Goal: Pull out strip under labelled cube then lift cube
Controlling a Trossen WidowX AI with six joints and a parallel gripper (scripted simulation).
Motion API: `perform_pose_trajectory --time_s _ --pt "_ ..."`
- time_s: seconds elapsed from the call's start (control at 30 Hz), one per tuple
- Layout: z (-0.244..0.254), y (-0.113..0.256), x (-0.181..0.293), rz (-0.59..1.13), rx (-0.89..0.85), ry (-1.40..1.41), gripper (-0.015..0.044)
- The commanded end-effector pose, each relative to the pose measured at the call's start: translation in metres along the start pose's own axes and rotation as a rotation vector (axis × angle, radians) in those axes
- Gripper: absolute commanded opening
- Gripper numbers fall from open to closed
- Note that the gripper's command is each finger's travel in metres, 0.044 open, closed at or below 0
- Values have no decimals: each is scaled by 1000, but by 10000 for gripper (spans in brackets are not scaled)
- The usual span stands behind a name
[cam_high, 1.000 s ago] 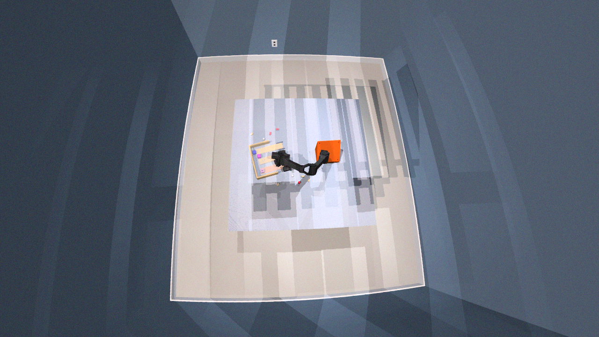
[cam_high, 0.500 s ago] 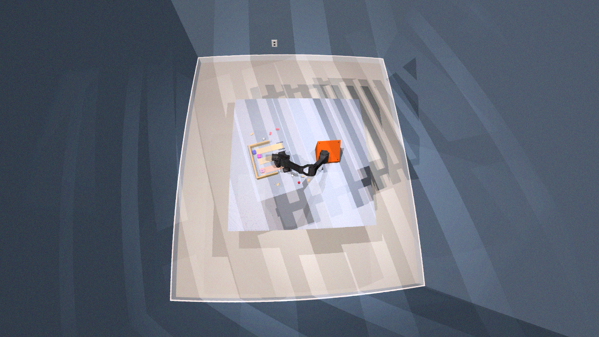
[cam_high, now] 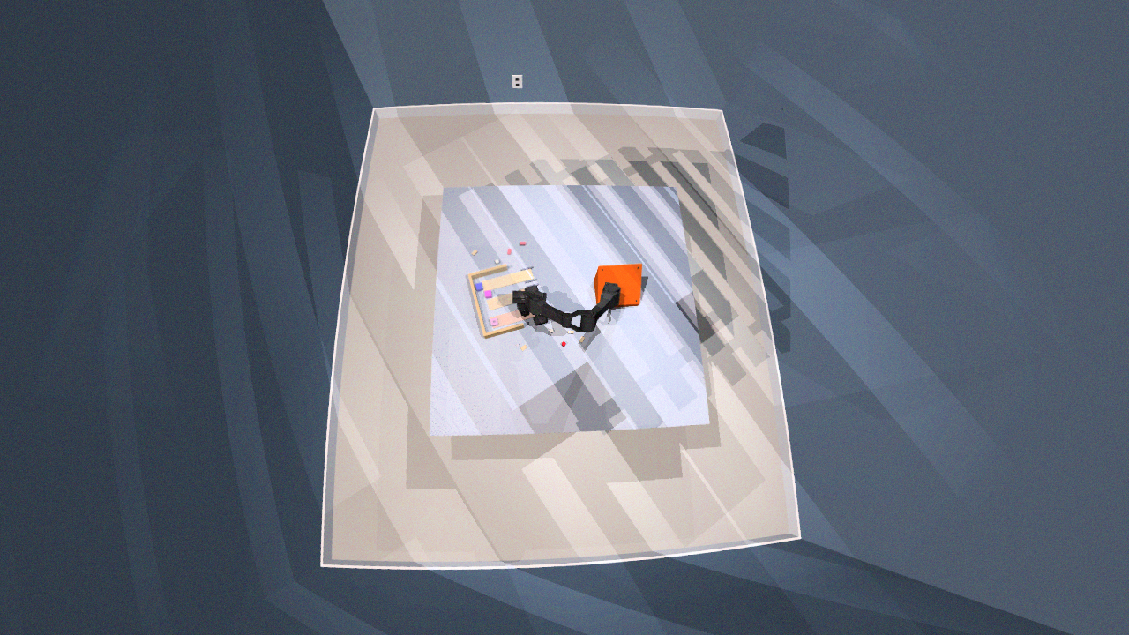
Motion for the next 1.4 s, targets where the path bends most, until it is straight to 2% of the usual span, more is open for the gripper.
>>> perform_pose_trajectory --time_s 0.0,1.37 --pt "0 -1 1 0 -3 -6 0" --pt "-1 -4 5 0 -4 -7 0"
Point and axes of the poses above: the point midway between the two fingers, 35 mm back from their tips, its own y axis back along the fingers, its own z axis across the jaws, x = y × z, the point moved 4 cm from there along y, back along the fingers, and after that the axes turned 1 degree about -y, right-handed, at the moved point
